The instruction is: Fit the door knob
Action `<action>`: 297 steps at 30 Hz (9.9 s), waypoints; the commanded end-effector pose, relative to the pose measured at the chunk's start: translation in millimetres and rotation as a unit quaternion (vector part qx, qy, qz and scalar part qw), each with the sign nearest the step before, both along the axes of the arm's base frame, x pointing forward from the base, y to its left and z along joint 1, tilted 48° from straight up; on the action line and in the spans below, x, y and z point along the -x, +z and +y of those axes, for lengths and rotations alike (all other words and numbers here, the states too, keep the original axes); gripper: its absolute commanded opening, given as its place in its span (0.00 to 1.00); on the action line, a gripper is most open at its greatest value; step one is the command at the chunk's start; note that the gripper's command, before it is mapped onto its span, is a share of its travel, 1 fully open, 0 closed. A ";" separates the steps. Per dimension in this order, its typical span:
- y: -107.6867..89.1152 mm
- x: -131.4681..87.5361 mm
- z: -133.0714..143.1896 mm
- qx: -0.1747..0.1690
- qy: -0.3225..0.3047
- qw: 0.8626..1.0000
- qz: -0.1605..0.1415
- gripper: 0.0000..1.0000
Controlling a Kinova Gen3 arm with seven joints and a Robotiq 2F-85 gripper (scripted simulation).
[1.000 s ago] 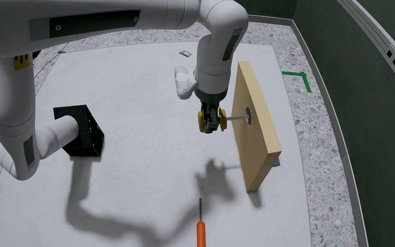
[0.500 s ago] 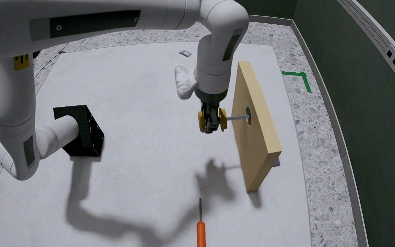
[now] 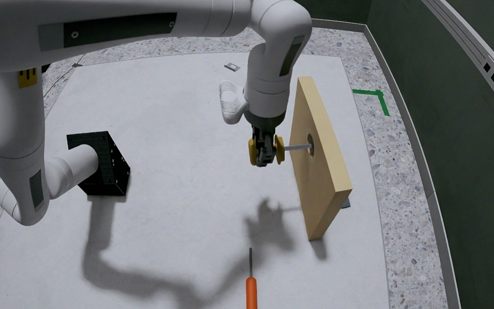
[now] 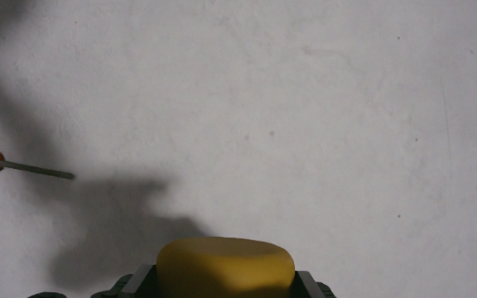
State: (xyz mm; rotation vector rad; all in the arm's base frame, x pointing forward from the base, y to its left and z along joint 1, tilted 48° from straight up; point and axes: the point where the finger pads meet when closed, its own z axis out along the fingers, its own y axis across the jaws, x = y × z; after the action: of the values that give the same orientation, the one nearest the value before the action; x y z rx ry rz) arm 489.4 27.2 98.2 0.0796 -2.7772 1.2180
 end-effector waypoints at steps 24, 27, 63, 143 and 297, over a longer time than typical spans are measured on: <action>0.3 -1.9 0.9 0.000 0.001 1.000 -0.001 0.63; 0.3 -1.9 0.9 0.000 0.001 1.000 -0.001 0.63; 0.2 -3.4 1.0 0.000 0.001 1.000 -0.001 0.63; -0.6 -15.1 1.5 0.000 0.001 1.000 -0.001 0.63; -2.5 -44.7 3.0 0.000 0.001 1.000 -0.001 0.63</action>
State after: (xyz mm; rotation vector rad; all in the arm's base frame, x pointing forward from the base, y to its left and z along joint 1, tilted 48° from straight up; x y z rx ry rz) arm 533.8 29.2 95.2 0.0794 -2.7770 1.2181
